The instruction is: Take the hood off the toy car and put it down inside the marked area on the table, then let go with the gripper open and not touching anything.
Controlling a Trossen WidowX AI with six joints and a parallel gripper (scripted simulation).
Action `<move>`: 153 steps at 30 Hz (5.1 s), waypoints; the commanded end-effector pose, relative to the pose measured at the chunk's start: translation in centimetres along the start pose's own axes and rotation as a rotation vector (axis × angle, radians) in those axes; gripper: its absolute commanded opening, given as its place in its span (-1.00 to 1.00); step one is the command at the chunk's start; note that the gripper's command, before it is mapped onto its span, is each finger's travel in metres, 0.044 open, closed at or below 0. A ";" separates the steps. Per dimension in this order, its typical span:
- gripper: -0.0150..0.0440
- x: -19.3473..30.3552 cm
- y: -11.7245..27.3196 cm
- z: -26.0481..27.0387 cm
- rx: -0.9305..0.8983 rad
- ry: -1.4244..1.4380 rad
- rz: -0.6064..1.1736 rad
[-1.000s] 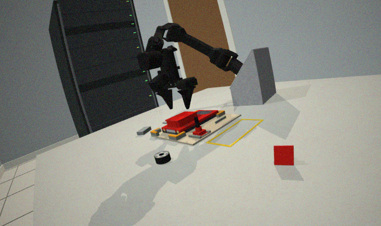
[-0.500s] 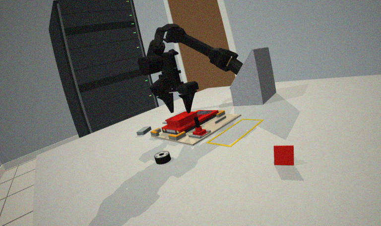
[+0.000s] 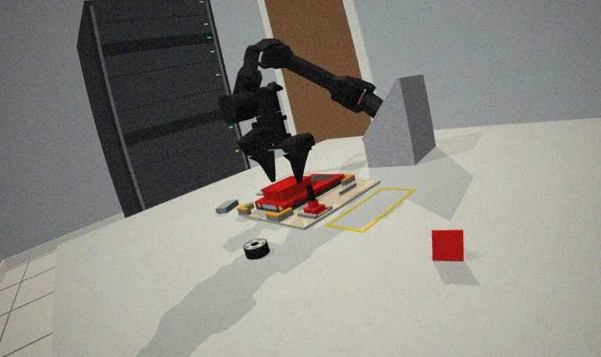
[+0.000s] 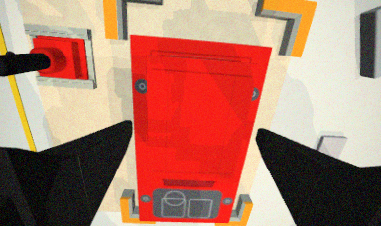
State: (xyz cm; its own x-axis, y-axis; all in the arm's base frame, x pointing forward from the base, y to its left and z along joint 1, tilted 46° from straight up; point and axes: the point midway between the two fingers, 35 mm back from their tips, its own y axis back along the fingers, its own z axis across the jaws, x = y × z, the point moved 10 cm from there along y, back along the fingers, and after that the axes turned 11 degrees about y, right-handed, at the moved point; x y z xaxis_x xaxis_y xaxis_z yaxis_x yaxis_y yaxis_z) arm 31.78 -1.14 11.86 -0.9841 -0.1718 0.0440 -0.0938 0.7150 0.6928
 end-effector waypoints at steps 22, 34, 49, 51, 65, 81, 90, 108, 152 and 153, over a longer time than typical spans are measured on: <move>1.00 0.0 -1.3 0.0 0.004 0.003 0.001; 0.73 0.0 -1.5 0.0 0.003 0.000 0.000; 0.06 0.0 -1.4 0.0 0.002 0.000 0.000; -0.12 0.0 -1.2 0.0 0.002 0.000 0.000; -0.49 -0.1 -0.3 0.0 0.001 0.001 -0.001; -0.49 -0.1 0.7 0.0 0.000 0.002 -0.001; -0.49 -0.1 1.9 0.1 -0.001 0.002 -0.002; -0.49 -1.8 5.3 5.1 -0.019 0.009 -0.010; -0.49 -1.9 4.7 21.4 -0.013 0.001 -0.005; -0.49 -1.9 4.6 21.4 -0.013 0.001 -0.005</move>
State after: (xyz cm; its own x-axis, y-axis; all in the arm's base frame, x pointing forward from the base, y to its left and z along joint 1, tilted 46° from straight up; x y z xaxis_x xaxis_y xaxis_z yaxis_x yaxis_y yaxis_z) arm 29.99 17.19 -0.22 -0.9842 -0.1725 0.0390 -0.0952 0.7028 0.7050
